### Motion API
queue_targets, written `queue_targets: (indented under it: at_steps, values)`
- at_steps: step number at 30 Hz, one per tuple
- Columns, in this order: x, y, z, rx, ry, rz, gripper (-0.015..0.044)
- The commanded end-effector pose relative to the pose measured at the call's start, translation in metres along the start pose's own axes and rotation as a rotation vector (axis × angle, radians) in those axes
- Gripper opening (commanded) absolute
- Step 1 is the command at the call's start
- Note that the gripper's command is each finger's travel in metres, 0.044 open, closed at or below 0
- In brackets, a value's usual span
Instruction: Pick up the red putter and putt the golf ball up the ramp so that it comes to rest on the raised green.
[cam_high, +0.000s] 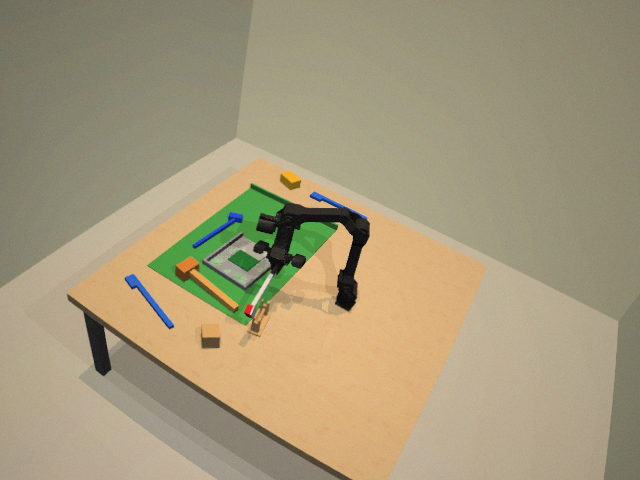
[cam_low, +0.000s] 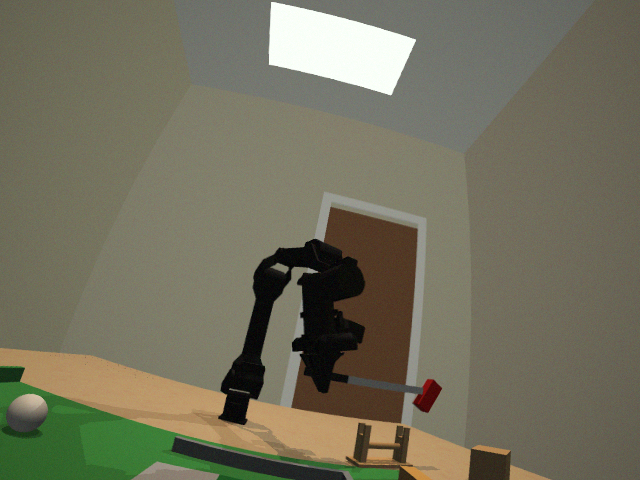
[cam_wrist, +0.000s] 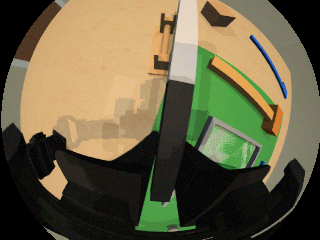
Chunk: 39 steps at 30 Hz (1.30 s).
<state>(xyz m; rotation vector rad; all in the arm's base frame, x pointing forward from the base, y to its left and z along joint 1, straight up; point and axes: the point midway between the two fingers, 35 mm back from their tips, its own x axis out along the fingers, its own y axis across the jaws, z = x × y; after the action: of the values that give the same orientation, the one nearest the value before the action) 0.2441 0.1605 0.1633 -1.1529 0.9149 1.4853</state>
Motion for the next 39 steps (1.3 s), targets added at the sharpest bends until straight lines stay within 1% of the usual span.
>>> queue_targets:
  at_steps: [1, 20, 39]
  values:
    - [-0.005, -0.01, -0.021, 0.09, 0.015, -0.021, 0.0]
    - [-0.038, -0.032, -0.122, 0.532, 0.075, -0.102, 0.0]
    - [-0.073, -0.013, -0.227, 0.982, 0.127, -0.172, 0.0]
